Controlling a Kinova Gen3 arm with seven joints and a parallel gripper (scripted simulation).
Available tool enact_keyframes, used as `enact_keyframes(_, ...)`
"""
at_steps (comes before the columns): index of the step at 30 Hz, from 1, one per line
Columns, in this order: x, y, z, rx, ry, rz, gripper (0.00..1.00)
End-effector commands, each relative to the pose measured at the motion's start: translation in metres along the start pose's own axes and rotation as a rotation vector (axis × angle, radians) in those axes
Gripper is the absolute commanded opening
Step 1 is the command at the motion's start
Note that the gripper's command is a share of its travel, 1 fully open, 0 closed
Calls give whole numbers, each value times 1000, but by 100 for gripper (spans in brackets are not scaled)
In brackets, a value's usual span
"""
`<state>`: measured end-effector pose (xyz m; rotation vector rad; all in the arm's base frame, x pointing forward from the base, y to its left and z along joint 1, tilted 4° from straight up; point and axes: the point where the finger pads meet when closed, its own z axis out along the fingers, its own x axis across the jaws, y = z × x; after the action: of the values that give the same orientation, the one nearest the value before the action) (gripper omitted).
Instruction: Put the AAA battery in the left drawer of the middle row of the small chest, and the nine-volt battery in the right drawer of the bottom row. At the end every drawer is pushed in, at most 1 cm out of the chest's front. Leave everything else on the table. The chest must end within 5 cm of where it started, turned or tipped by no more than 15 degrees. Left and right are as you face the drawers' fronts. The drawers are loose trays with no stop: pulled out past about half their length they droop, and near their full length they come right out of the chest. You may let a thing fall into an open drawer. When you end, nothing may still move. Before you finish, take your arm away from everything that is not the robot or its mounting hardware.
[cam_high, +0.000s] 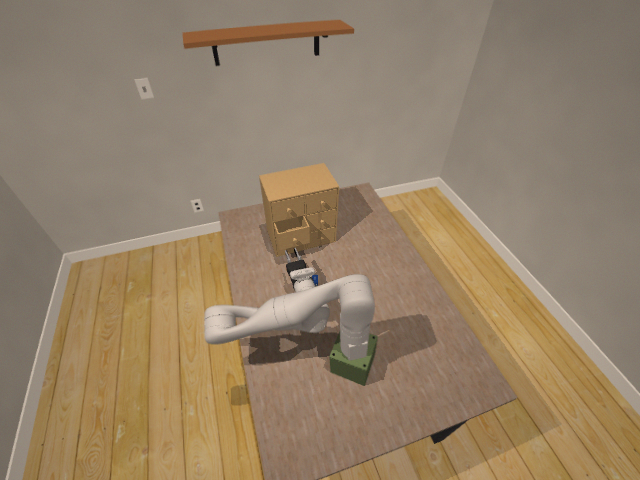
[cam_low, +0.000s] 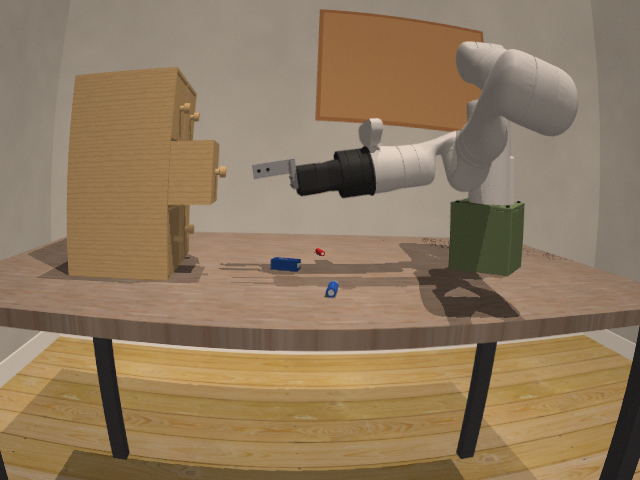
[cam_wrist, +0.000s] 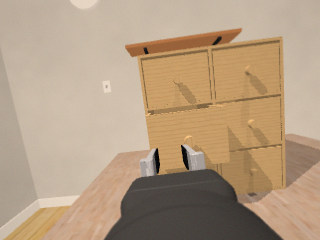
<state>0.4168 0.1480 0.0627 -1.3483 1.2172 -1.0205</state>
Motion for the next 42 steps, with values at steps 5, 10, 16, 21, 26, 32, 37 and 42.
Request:
enact_keyframes(5, -15, -3, -2, 3, -8, 12, 67)
enact_keyframes(10, -22, -3, -4, 3, -8, 12, 67)
enact_keyframes(16, -29, -4, -6, 3, -8, 12, 67)
enact_keyframes(21, -37, -4, -7, 3, -8, 12, 67)
enact_keyframes(26, -44, -4, -9, 3, -8, 12, 67)
enact_keyframes(32, -55, -5, -11, 3, -8, 12, 67)
enact_keyframes(37, -63, -6, -13, 3, -8, 12, 67)
enact_keyframes(42, -71, -6, -15, 3, -8, 12, 67)
